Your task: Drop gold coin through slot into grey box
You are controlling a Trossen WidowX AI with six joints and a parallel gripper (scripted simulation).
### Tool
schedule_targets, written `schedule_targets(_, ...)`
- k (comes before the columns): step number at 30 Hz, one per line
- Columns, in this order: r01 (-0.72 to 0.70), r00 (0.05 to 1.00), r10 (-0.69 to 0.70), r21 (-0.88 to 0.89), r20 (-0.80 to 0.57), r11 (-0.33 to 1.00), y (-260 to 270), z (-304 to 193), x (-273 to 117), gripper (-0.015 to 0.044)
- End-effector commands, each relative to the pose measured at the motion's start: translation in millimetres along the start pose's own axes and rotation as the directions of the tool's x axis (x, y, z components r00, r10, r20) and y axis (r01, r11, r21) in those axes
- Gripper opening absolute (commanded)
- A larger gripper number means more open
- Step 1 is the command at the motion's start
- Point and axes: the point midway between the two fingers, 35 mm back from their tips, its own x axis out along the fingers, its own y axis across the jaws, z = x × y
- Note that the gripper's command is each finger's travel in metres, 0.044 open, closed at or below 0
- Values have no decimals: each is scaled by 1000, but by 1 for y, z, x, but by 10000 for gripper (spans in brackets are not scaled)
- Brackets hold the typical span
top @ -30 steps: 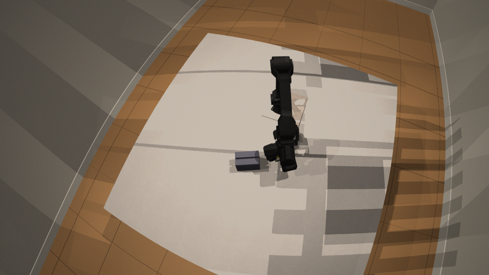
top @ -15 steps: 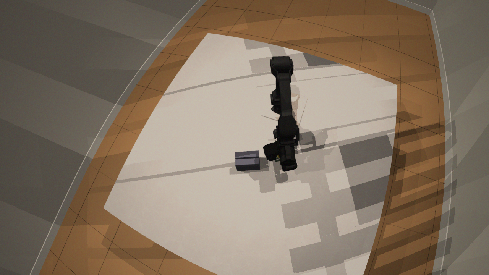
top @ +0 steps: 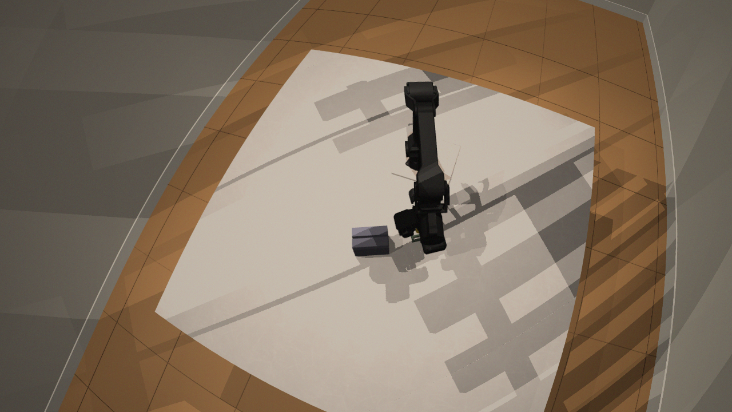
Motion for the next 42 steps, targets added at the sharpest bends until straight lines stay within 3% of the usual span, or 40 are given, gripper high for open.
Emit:
schedule_targets(1, -6, 1000, 6, 3, 4, 1000, 0, 0, -12, 0)
schedule_targets(17, -6, 1000, 6, 3, 3, 1000, -4, -1, -51, 0)
schedule_targets(25, -5, 1000, 5, 150, 4, 989, -12, 1, -53, 0)
schedule_targets(42, -9, 1000, 8, 159, 6, 987, -6, 23, -55, 0)
